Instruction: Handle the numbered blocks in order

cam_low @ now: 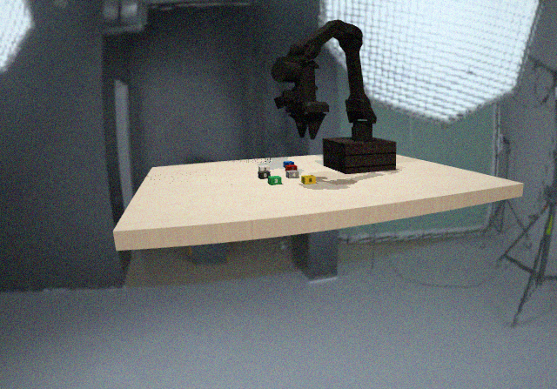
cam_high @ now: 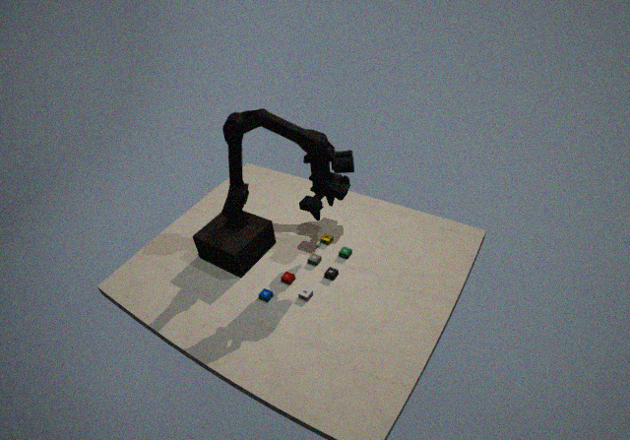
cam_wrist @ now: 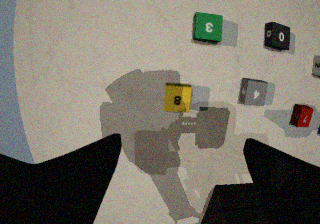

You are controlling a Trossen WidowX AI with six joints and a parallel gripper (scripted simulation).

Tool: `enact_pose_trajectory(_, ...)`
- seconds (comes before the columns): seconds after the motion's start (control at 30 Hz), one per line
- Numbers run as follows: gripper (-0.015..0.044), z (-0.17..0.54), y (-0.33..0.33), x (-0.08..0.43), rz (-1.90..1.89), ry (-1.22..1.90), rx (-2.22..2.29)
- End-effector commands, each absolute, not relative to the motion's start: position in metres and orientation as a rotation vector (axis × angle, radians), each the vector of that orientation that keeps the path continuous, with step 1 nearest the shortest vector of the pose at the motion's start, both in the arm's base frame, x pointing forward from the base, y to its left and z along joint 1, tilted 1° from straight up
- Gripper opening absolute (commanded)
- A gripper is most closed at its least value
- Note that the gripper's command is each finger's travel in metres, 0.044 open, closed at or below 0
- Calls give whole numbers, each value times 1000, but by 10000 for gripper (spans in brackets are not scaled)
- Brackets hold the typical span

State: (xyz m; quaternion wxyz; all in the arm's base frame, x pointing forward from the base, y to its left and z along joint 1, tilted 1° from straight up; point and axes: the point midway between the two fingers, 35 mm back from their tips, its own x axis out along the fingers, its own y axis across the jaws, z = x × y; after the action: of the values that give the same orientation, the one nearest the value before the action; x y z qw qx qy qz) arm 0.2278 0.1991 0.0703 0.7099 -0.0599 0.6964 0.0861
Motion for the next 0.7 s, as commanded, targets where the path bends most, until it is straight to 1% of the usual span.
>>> enact_pose_trajectory(0.0,400,71,201,228,173,1546,-116)
enact_pose_trajectory(0.53,400,71,201,230,173,1546,-116)
enact_pose_trajectory(0.67,400,74,201,273,172,1543,-117)
